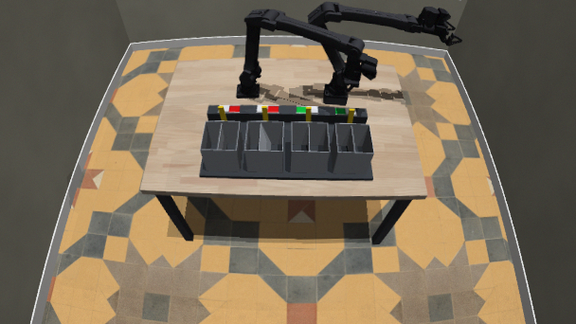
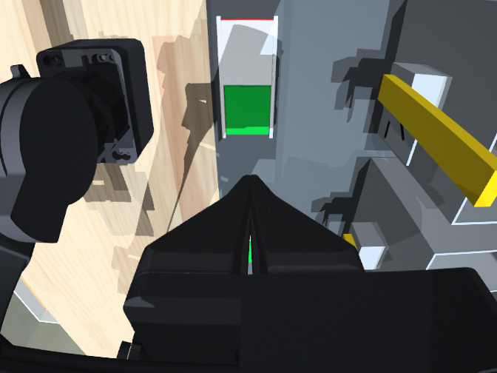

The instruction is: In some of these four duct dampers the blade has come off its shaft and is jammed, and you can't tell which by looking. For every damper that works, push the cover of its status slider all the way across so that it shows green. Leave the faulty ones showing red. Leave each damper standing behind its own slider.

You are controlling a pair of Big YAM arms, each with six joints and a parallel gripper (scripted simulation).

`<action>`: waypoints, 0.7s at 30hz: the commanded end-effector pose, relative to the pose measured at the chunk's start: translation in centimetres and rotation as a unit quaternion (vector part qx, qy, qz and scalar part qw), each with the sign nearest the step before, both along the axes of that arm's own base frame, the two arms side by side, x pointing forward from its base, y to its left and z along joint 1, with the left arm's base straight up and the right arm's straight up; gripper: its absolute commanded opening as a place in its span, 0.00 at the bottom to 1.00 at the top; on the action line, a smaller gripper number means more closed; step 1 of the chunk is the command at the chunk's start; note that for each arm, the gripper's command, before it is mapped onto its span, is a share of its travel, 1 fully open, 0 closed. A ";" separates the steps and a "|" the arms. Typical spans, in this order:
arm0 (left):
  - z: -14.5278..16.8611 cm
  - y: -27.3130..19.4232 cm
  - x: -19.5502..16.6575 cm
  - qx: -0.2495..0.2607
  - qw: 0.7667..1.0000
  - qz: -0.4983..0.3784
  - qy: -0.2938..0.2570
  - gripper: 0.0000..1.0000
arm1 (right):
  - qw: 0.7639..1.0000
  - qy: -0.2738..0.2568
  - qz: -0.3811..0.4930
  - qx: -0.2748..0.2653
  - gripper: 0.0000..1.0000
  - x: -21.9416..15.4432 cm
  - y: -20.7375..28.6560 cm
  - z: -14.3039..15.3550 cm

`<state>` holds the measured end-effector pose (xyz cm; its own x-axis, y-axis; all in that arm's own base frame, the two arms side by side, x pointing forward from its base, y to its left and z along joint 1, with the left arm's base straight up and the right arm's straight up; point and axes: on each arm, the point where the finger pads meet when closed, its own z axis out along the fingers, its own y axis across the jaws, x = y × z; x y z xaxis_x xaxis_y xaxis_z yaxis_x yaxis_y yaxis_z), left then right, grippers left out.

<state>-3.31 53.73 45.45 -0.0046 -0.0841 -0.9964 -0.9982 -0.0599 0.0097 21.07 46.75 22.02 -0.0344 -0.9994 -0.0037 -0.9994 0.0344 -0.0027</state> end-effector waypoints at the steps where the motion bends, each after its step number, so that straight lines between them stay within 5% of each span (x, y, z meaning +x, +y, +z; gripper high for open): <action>1: 4.6 0.7 0.4 0.042 0.999 -0.003 -0.002 1.00 | 0.999 -0.014 0.003 0.032 0.00 0.4 0.8 4.9; 11: 4.6 0.7 0.4 0.042 0.999 -0.003 -0.002 1.00 | 1.000 -0.002 0.003 0.005 0.00 0.1 0.1 3.1; 12: 4.6 0.7 0.4 0.042 0.999 -0.003 -0.002 1.00 | 1.000 -0.003 0.003 0.007 1.00 0.2 0.2 3.2; 21: 4.6 0.7 0.4 0.042 0.999 -0.003 -0.002 1.00 | 1.000 -0.003 0.003 0.007 1.00 0.2 0.2 3.2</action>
